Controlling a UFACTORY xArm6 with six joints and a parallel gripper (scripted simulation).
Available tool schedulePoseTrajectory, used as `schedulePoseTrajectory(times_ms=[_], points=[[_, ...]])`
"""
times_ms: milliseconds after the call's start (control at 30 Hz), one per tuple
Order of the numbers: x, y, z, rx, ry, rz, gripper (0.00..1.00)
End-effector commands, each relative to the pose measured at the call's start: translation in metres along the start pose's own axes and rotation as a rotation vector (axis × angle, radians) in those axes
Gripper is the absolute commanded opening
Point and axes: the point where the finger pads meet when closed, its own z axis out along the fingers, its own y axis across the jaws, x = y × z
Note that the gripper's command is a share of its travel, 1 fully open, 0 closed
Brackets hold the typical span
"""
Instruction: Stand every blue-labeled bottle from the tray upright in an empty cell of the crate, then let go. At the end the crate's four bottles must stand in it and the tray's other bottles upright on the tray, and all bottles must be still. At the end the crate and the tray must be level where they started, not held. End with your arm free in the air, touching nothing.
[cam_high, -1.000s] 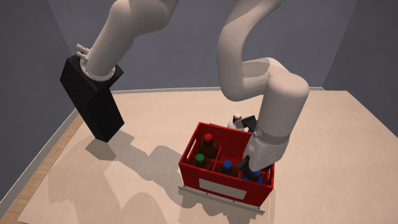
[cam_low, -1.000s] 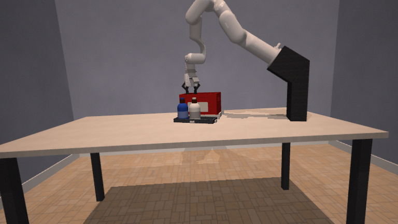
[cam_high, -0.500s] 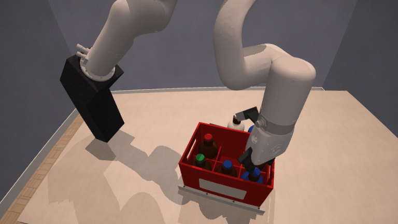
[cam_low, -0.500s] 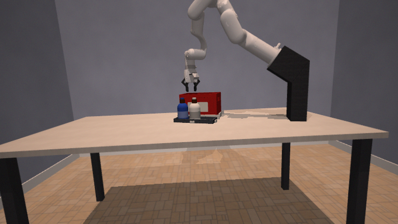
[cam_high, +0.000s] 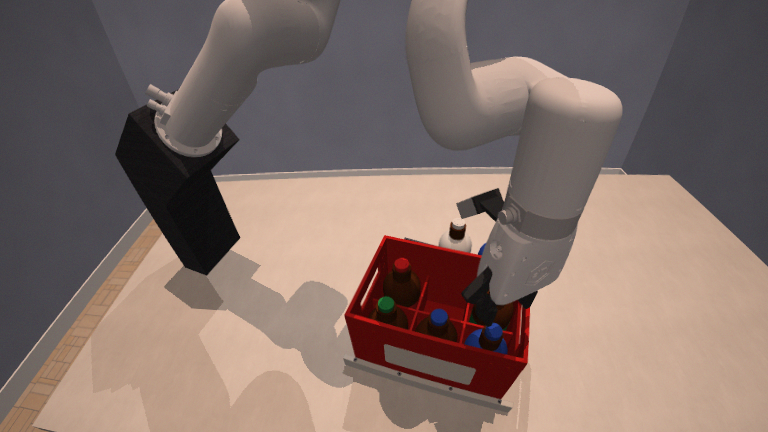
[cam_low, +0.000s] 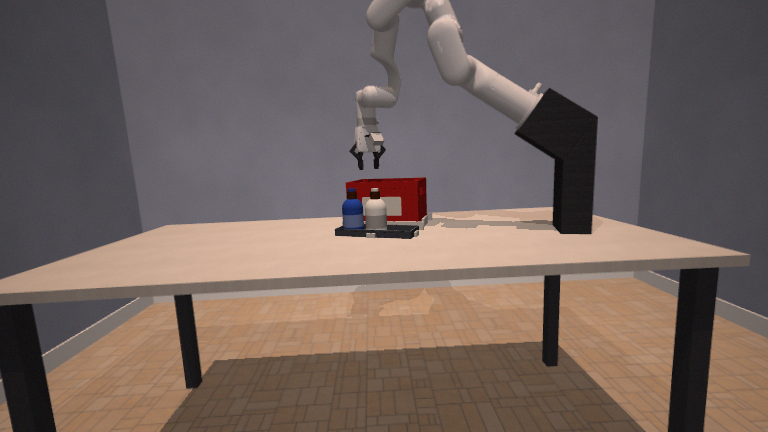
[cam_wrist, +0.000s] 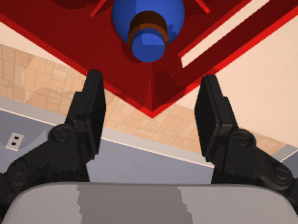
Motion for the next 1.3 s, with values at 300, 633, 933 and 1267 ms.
schedulePoseTrajectory(times_ms=[300, 633, 933, 1267], points=[[-0.0008, 0.0009, -0.0100, -0.002, -0.002, 0.000, 0.65], [-0.0008, 0.0009, -0.0102, -0.002, -0.002, 0.000, 0.00], [-0.0008, 0.0009, -0.0102, -0.002, -0.002, 0.000, 0.00], [-0.0008, 0.0009, -0.0102, -0.002, -0.002, 0.000, 0.00]])
